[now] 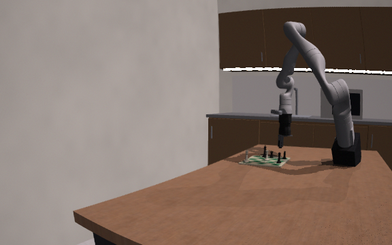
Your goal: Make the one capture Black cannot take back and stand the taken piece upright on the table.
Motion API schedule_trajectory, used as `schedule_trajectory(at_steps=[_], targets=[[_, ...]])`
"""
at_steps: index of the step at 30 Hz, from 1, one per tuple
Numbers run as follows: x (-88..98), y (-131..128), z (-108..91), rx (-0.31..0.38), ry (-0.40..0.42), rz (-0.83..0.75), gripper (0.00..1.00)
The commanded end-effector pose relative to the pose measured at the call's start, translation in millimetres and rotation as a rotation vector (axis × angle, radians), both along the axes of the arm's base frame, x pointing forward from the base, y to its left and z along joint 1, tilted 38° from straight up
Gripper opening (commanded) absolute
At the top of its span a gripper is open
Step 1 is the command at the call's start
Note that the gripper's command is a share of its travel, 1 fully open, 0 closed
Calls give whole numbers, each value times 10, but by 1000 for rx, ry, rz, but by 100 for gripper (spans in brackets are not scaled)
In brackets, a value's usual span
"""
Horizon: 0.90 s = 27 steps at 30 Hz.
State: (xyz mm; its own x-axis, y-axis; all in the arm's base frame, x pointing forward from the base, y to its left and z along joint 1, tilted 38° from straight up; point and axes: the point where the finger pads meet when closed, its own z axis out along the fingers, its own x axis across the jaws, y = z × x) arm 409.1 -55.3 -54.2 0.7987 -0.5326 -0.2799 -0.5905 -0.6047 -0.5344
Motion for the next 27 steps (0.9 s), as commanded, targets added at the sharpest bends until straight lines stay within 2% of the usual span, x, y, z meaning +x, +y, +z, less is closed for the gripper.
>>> schedule_trajectory(at_steps=[1, 10, 27], targets=[[-21, 150, -121, 14, 9, 10, 0], [5, 298, -315, 14, 9, 10, 0], [6, 305, -324, 14, 9, 10, 0]])
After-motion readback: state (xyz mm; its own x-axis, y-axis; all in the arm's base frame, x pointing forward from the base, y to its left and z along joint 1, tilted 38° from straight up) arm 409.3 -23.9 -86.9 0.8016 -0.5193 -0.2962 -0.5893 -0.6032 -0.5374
